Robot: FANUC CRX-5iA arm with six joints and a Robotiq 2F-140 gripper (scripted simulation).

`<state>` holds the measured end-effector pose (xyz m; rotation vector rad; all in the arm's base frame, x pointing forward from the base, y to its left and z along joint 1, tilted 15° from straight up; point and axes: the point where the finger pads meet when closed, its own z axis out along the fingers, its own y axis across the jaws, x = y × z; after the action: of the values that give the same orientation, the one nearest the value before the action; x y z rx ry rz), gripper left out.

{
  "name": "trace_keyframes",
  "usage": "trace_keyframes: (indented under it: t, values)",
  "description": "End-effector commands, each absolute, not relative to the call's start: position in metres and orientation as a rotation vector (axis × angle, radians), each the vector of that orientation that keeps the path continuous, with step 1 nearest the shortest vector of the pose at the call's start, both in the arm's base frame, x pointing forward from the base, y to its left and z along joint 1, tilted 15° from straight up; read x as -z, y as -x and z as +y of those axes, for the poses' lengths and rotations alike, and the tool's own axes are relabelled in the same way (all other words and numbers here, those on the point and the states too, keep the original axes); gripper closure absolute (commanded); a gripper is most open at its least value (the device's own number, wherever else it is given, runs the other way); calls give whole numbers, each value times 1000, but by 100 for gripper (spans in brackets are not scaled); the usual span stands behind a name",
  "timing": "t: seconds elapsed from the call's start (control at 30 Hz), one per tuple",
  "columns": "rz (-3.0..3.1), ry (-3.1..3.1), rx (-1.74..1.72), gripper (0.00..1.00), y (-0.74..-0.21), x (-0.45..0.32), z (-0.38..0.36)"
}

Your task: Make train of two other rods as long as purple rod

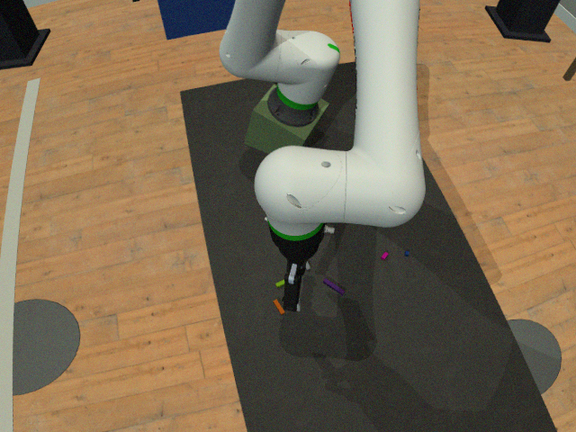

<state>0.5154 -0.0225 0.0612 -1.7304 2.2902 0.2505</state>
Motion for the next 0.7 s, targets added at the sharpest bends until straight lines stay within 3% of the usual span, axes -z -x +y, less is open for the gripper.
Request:
trace_keyframes:
  t: [0.0, 0.67]
  values:
    - [2445, 1543, -254, 0, -508, -50, -23]
    - [2804, 878, -292, 0, -478, -12, -25]
